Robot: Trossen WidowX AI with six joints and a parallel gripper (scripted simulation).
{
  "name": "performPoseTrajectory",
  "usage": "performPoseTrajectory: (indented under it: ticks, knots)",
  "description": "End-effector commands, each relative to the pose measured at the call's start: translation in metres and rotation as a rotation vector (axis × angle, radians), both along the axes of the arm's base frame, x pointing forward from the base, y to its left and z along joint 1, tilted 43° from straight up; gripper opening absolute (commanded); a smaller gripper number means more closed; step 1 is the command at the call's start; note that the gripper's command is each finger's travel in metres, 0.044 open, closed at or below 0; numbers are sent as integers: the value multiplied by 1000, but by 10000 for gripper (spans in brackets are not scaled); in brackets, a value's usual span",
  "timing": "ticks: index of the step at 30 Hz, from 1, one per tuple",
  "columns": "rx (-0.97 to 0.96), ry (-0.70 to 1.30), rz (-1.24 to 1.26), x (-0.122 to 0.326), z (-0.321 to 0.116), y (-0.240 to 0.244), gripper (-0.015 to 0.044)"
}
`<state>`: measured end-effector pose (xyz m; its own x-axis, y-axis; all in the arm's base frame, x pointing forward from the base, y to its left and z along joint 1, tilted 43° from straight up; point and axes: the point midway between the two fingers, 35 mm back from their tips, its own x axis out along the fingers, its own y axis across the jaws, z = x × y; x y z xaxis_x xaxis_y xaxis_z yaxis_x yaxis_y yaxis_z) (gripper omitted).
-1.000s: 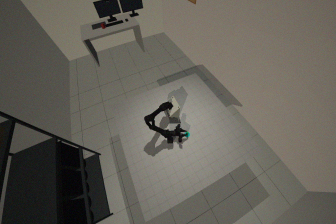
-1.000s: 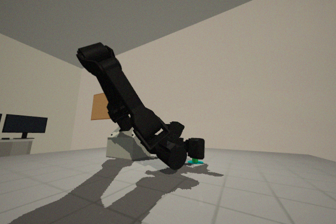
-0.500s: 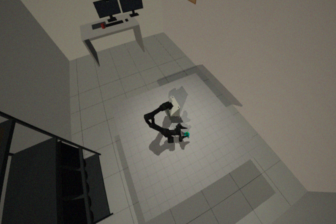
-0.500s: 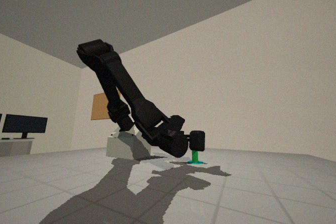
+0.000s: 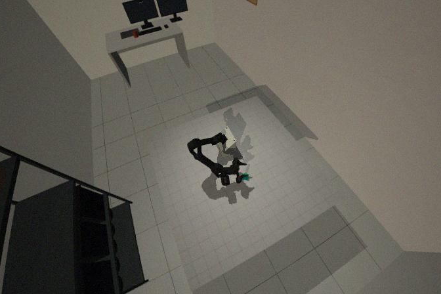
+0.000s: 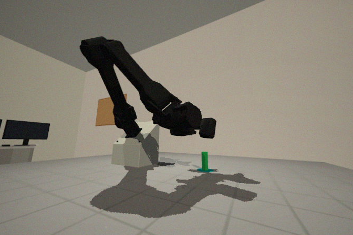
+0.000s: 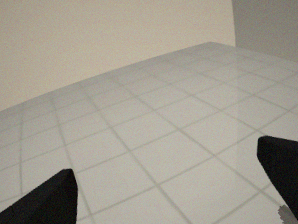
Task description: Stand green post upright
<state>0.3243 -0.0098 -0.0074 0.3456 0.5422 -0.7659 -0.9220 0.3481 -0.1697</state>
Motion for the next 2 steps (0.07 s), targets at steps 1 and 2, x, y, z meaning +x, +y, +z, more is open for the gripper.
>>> performPoseTrajectory:
  ticks: [1,2]
  knots:
    - [-123,195,-34,3,-13,12,400]
    - [-173,254,-48,3,-17,15,400]
